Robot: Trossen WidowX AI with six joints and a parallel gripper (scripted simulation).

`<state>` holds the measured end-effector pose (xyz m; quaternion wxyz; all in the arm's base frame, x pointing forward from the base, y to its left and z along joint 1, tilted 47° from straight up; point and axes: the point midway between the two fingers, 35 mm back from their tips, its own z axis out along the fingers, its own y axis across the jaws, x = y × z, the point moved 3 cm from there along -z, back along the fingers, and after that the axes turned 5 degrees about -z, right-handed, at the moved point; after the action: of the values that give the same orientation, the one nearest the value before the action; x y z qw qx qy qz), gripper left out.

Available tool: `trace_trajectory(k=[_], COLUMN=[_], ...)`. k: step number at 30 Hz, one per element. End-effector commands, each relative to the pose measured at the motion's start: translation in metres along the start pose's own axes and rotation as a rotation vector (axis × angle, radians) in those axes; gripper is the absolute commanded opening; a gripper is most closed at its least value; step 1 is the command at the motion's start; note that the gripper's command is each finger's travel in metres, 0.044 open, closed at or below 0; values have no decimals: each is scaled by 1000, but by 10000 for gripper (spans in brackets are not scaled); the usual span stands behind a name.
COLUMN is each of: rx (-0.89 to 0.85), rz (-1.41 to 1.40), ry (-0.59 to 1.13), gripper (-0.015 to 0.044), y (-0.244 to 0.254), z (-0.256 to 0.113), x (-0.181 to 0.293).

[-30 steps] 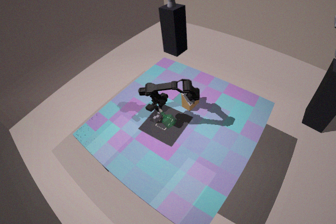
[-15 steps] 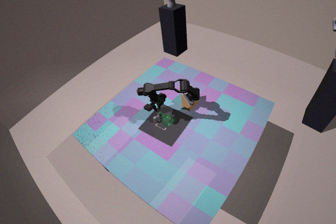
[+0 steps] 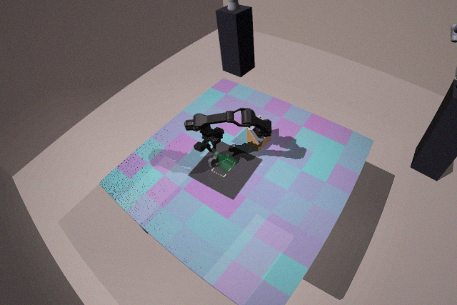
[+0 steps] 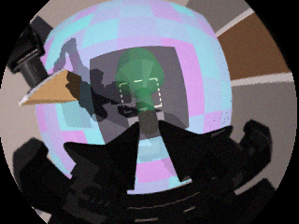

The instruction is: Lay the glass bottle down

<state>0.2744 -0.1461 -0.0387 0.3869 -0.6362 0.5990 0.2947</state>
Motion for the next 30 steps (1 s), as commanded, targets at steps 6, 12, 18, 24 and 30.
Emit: trace_trajectory(k=[6, 12, 18, 24, 30], rx=[0, 0, -1, -2, -3], rz=[-1, -2, -3, -4, -5], ry=[0, 1, 2, 4, 5], gripper=[105, 105, 105, 105, 105], y=[-1, -1, -1, -1, -1], z=[8, 12, 14, 16, 18], x=[11, 16, 18, 21, 24])
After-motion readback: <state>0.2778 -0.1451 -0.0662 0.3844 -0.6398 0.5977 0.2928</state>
